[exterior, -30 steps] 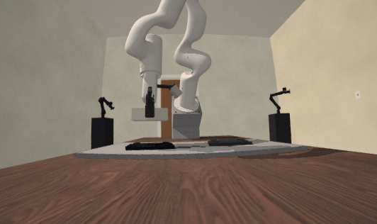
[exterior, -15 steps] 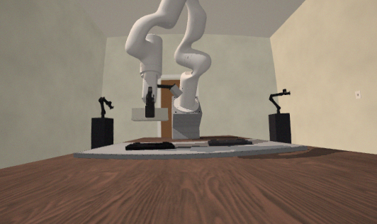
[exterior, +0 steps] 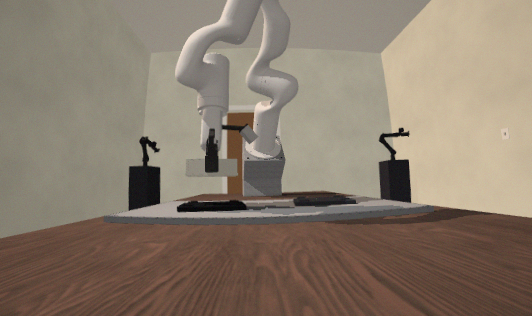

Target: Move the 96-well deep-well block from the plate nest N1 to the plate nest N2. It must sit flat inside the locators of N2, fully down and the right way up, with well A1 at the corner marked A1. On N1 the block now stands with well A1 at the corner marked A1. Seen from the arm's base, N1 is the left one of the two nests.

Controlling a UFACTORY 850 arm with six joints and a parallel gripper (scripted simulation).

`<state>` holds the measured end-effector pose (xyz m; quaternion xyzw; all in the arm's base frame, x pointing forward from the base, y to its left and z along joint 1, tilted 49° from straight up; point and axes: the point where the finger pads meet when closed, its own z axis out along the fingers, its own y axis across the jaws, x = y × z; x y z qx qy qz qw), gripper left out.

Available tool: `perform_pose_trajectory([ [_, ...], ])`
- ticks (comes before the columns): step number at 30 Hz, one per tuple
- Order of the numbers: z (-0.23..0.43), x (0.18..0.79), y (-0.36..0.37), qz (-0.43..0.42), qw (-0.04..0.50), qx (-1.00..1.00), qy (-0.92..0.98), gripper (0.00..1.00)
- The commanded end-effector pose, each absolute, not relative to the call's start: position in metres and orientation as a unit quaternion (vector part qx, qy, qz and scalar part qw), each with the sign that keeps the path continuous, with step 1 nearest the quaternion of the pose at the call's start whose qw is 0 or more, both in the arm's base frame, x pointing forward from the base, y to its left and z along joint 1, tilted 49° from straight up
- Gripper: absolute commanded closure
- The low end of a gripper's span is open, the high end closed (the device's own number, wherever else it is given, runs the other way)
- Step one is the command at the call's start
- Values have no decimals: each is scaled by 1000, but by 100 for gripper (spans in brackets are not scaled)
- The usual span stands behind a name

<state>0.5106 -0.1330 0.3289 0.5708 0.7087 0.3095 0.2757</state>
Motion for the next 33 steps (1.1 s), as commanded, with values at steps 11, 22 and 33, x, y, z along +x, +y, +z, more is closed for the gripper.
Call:
perform_pose_trajectory([
  [11, 316, 526, -131, 310, 277, 571, 708, 100],
  [22, 304, 540, -128, 310, 277, 571, 708, 100],
  [33, 294, 551, -126, 310, 277, 571, 708, 100],
])
